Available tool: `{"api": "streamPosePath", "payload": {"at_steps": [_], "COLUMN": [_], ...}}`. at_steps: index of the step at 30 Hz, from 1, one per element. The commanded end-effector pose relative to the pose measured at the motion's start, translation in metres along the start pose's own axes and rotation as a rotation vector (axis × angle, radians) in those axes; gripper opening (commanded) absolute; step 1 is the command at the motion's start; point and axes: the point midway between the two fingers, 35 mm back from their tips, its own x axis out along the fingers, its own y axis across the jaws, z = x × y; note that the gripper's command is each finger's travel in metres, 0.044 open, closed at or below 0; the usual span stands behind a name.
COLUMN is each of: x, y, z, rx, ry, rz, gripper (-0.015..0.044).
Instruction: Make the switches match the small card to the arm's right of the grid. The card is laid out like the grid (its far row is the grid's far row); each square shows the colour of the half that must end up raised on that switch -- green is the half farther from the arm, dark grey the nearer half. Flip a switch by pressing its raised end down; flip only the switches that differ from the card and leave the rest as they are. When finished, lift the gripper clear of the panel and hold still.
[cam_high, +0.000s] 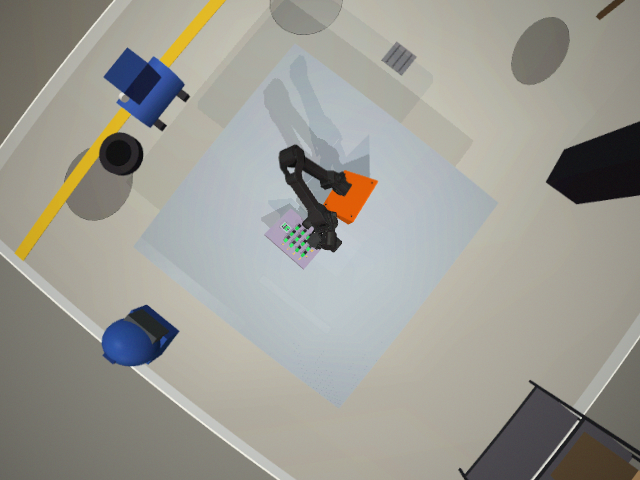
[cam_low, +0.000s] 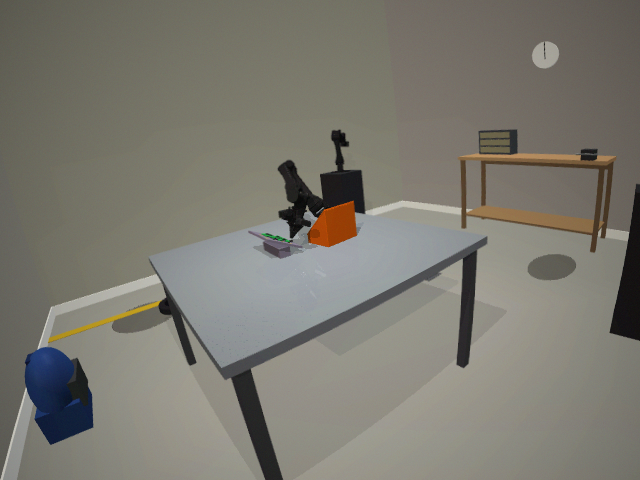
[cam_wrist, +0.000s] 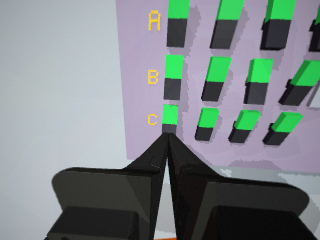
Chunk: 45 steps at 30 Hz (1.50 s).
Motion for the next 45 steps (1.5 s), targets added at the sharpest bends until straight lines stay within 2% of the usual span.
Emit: {"api": "streamPosePath", "payload": {"at_steps": [1,45], "x": [0.0053,0.0095], "y": [-0.0009,-0.0011], "z": [-0.0026,-0.0027], "rx": [-0.011,-0.011], "ry": [0.001,0.001], "rz": [-0.006,-0.006], "gripper": [0.0,0.0]}}
